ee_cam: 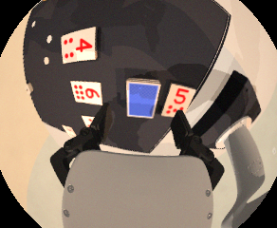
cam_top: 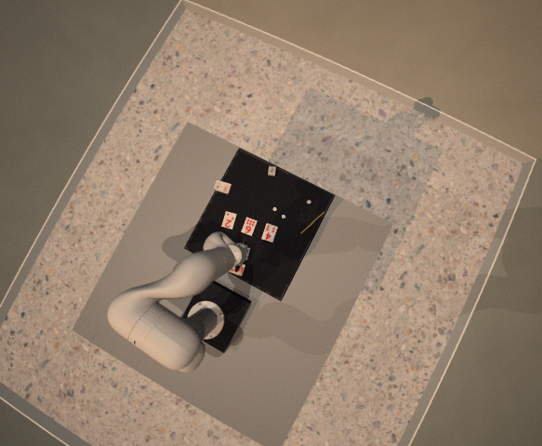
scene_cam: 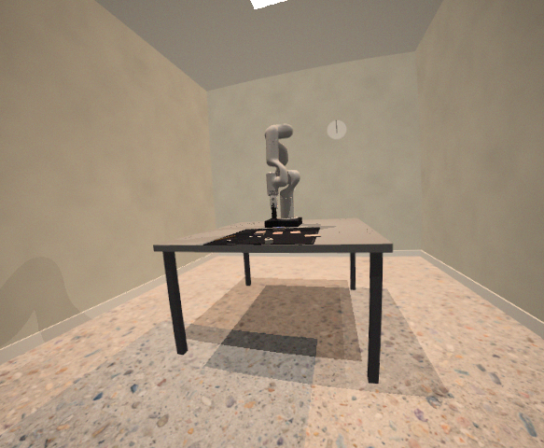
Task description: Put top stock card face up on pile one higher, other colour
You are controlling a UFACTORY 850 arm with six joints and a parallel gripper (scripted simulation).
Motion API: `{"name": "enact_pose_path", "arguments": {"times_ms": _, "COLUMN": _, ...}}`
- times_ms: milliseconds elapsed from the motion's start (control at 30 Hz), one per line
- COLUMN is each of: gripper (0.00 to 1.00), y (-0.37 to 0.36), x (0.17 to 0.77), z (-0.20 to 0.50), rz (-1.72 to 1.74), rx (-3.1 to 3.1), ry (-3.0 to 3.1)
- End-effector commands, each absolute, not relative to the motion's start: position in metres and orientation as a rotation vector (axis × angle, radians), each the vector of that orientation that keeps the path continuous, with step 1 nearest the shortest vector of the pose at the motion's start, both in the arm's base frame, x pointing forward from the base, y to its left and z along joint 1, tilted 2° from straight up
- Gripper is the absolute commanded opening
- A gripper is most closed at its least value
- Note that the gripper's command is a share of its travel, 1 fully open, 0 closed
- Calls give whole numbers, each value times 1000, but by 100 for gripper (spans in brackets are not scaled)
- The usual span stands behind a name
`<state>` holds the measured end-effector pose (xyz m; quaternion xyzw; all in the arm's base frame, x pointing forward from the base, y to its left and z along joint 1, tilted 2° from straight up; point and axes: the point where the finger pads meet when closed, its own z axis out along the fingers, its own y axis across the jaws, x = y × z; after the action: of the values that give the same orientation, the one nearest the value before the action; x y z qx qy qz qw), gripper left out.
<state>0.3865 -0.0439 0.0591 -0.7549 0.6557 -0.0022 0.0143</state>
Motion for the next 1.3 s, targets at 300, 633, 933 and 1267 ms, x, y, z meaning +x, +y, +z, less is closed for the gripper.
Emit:
{"name": "enact_pose_path", "arguments": {"times_ms": 300, "gripper": 86, "y": -44, "x": 387, "z": 59, "rz": -9, "rx": -2349, "ry": 2041}}
{"name": "enact_pose_path", "arguments": {"times_ms": 633, "gripper": 86, "y": -44, "x": 387, "z": 49, "rz": -8, "rx": -2348, "ry": 2039}}
{"name": "enact_pose_path", "arguments": {"times_ms": 933, "gripper": 86, "y": -44, "x": 388, "z": 38, "rz": -8, "rx": -2348, "ry": 2039}}
{"name": "enact_pose_path", "arguments": {"times_ms": 1267, "gripper": 86, "y": -44, "x": 388, "z": 27, "rz": -8, "rx": -2348, "ry": 2039}}
